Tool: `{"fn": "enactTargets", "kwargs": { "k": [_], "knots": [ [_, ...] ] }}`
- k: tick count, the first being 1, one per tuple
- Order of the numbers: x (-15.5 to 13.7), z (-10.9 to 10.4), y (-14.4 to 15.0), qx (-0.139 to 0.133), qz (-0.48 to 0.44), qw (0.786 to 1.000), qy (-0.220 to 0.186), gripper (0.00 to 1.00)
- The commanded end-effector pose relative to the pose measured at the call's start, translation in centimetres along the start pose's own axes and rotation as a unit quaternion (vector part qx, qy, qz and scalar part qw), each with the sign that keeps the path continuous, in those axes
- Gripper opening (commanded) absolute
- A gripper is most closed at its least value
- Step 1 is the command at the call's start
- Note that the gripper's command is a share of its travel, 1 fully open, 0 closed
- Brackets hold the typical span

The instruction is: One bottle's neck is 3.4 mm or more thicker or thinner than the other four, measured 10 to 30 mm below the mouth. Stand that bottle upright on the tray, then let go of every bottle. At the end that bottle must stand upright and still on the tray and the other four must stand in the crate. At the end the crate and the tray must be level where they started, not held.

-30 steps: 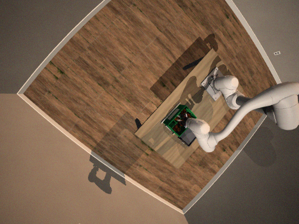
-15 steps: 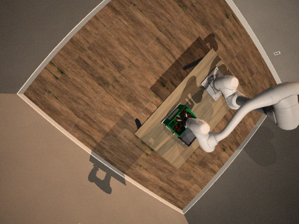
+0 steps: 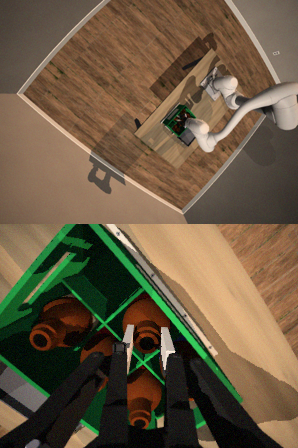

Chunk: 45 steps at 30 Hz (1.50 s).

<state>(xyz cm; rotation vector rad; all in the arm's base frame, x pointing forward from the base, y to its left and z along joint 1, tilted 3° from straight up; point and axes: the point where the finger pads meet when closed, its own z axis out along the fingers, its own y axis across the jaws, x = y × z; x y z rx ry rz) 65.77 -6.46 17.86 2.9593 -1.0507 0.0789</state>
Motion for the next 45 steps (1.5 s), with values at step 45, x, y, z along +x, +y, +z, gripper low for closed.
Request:
{"fn": "enactTargets", "kwargs": {
  "k": [45],
  "knots": [
    [-0.01,-0.02,0.00,0.000,0.000,1.000,0.000,0.38]
  ]
}}
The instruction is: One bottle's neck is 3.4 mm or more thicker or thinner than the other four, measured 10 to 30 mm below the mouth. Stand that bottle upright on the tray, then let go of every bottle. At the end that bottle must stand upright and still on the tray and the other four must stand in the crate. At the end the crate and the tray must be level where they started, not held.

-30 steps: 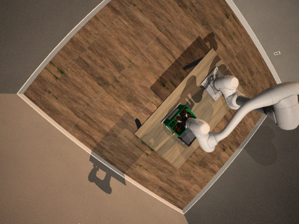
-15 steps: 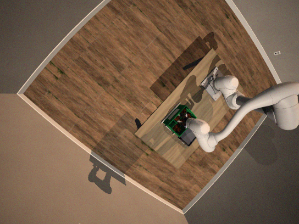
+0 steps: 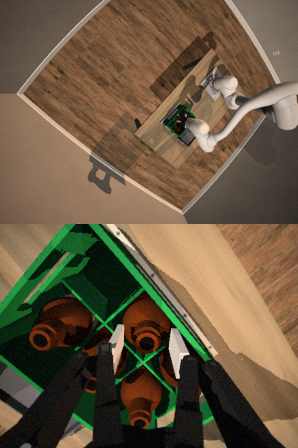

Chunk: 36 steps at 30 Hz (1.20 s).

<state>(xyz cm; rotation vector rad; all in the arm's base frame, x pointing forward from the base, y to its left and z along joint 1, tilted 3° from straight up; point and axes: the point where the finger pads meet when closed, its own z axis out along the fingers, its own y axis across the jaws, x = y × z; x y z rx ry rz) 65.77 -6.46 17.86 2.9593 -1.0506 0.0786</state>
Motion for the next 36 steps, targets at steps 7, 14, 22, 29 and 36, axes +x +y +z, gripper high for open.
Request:
{"fn": "enactTargets", "kwargs": {
  "k": [7,14,22,29,36],
  "knots": [
    [0.0,-0.5,0.0,0.000,0.000,1.000,0.000,0.38],
    [0.0,-2.1,0.0,0.000,0.000,1.000,0.000,0.38],
    [0.0,-4.1,0.0,0.000,0.000,1.000,0.000,0.38],
    [0.0,-6.5,0.0,0.000,0.000,1.000,0.000,0.38],
    [0.0,-7.7,0.0,0.000,0.000,1.000,0.000,0.38]
  ]
}}
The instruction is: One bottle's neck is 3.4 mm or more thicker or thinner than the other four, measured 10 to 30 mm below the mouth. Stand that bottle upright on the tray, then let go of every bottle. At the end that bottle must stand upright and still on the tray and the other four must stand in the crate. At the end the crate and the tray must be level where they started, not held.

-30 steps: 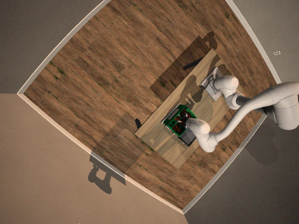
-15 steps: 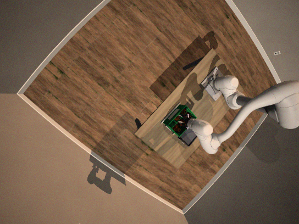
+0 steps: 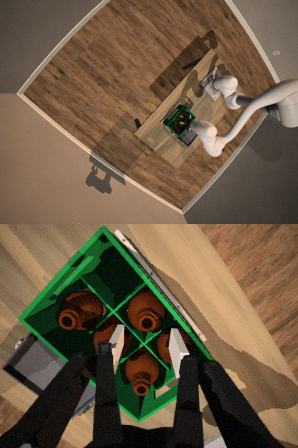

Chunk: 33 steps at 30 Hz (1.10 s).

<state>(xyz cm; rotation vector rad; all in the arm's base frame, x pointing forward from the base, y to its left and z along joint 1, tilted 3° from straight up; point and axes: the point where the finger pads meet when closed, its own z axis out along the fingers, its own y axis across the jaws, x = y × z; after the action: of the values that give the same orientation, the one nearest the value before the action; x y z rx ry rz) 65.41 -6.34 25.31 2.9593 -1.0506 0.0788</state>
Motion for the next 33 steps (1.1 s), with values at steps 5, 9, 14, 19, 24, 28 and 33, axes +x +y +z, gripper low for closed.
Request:
{"fn": "enactTargets", "kwargs": {
  "k": [5,9,14,19,24,28,33],
  "knots": [
    [0.00,-0.92,0.00,0.000,0.000,1.000,0.000,0.38],
    [0.00,-1.07,0.00,0.000,0.000,1.000,0.000,0.38],
    [0.00,-1.08,0.00,0.000,0.000,1.000,0.000,0.00],
    [0.00,-1.08,0.00,0.000,0.000,1.000,0.000,0.00],
    [0.00,-1.08,0.00,0.000,0.000,1.000,0.000,0.00],
    [0.00,-1.08,0.00,0.000,0.000,1.000,0.000,0.00],
    [0.00,-1.08,0.00,0.000,0.000,1.000,0.000,0.00]
  ]
}}
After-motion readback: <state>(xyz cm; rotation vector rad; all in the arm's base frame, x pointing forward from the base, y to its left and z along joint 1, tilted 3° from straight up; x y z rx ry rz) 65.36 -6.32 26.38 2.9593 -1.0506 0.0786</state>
